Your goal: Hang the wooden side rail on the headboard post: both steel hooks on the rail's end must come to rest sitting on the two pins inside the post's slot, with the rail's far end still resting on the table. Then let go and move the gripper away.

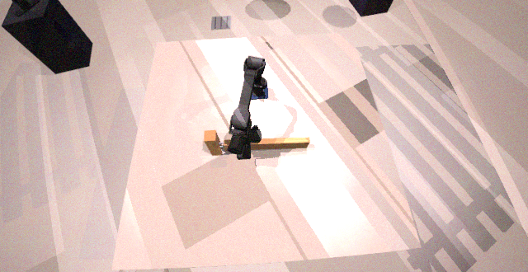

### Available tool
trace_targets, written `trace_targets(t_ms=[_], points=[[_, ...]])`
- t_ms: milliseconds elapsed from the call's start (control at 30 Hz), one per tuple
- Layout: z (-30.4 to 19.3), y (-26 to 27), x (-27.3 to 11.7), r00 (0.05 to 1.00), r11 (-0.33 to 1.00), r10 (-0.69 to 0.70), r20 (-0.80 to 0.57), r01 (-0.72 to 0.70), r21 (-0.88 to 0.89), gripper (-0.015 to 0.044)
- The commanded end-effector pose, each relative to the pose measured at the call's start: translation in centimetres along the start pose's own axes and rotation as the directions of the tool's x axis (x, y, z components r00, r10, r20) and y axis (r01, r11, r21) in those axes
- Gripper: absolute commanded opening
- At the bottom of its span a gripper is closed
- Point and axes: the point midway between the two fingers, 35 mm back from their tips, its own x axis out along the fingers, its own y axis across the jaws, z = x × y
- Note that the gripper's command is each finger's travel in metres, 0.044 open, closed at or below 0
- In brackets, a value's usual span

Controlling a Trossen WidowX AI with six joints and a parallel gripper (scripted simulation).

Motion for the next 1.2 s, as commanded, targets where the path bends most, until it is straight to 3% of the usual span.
trace_targets(t_ms=[0,1167], points=[[-0.13,-0.03,-0.03,1.0,1.0,-0.005,-0.003,0.005,-0.002,0.0],[-0.43,-0.17,-0.27,1.0,1.0,-0.005,-0.003,0.005,-0.002,0.0]])
